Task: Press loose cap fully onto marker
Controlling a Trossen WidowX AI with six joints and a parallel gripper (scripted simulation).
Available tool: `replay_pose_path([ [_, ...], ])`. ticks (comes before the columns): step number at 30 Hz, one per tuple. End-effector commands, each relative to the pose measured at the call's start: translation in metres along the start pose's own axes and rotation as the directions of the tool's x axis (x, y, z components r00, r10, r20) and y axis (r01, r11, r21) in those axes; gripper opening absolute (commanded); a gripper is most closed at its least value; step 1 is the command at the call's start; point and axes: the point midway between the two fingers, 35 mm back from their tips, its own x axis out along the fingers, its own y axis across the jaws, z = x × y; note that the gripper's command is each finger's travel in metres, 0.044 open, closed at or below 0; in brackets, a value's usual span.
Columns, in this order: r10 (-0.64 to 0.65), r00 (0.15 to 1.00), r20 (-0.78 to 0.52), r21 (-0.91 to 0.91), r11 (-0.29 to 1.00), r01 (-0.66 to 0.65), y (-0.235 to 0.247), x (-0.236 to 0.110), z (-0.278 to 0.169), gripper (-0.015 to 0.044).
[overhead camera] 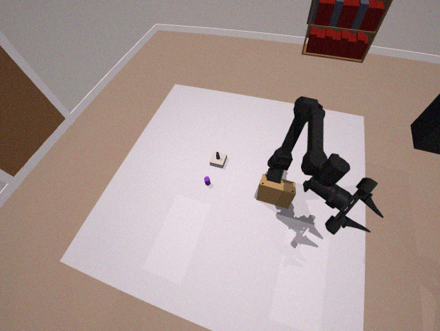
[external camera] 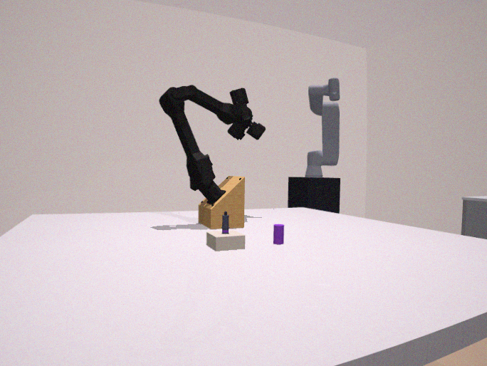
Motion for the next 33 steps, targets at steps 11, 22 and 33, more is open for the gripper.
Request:
replay_pose_path([
  [11,0.588,0.760,-0.277,0.874,0.483,-0.055,0.159,-0.146,-0.090,0.0240],
  [22,0.844,0.508,-0.174,0.925,-0.036,0.377,0.240,-0.278,-0.073,0.0240],
  [33,0.954,0.235,0.187,0.470,-0.297,0.831,0.286,-0.413,0.009,0.0240],
])
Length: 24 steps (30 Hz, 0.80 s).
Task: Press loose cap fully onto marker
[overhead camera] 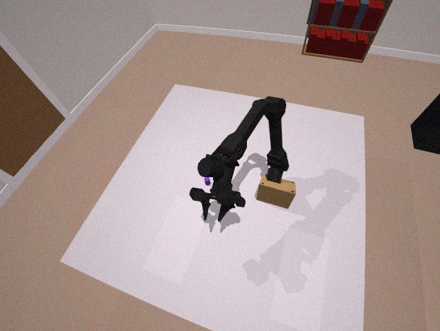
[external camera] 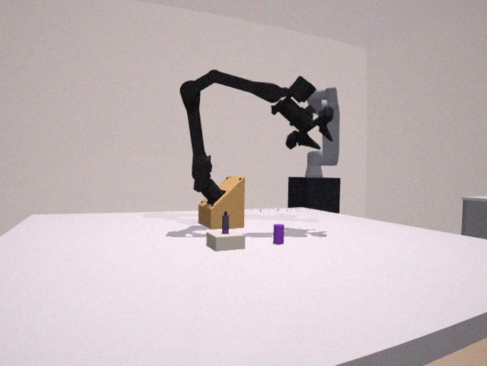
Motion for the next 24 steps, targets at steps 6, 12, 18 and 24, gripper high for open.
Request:
replay_pose_path([
  [6,0.170,0.896,-0.409,0.585,0.803,0.114,-0.013,-0.021,-0.156,0.0240],
  [12,0.343,0.742,-0.576,0.752,0.578,0.317,0.000,-0.055,-0.246,0.0240],
  [18,0.480,0.592,-0.647,0.762,0.422,0.490,0.020,-0.089,-0.306,0.0240],
  [24,0.481,0.592,-0.647,0.762,0.422,0.491,0.023,-0.090,-0.305,0.0240],
])
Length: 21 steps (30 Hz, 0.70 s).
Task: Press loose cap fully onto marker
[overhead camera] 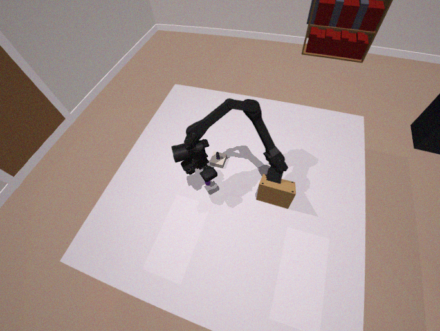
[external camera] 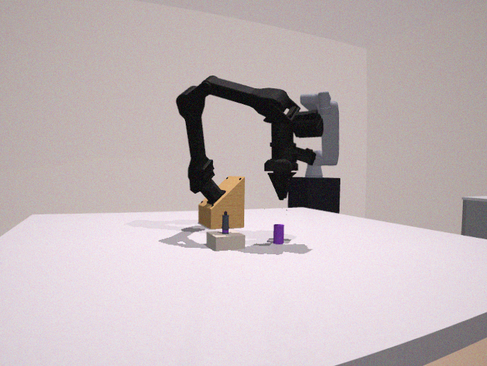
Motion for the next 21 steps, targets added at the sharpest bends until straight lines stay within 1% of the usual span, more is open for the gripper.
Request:
replay_pose_path([
  [1,-0.014,1.000,-0.025,0.019,1.000,0.014,-0.001,0.002,-0.006,0.0240],
  [3,-0.014,1.000,-0.025,0.019,1.000,0.014,-0.001,0.005,-0.006,0.0240],
  [6,-0.015,1.000,-0.026,0.020,1.000,0.015,-0.002,0.034,-0.007,0.0240],
  [7,-0.015,1.000,-0.026,0.020,1.000,0.015,-0.002,0.037,-0.007,0.0240],
  [12,-0.015,1.000,-0.026,0.020,1.000,0.015,-0.002,0.038,-0.007,0.0240],
  [16,-0.015,1.000,-0.026,0.020,1.000,0.016,-0.001,0.052,-0.009,0.0240],
  [21,-0.015,1.000,-0.026,0.020,1.000,0.016,-0.001,0.053,-0.009,0.0240],
])
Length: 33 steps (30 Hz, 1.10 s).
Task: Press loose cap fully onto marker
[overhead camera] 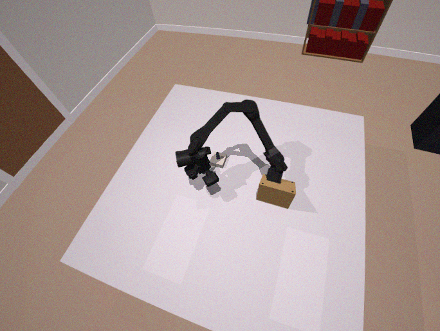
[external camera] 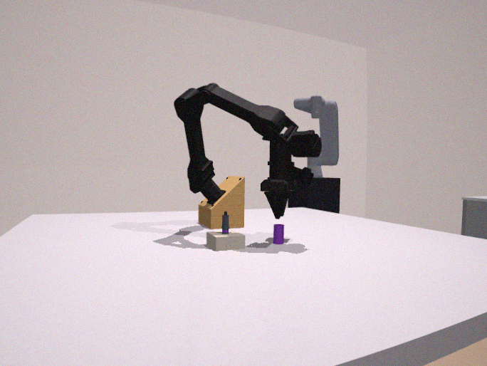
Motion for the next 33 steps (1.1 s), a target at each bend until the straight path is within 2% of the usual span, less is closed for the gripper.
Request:
replay_pose_path([
  [1,-0.005,1.000,-0.004,-0.009,1.000,0.005,0.001,0.006,0.000,0.0240],
  [33,-0.007,1.000,-0.006,-0.009,1.000,0.007,0.001,0.056,-0.002,0.0240],
])
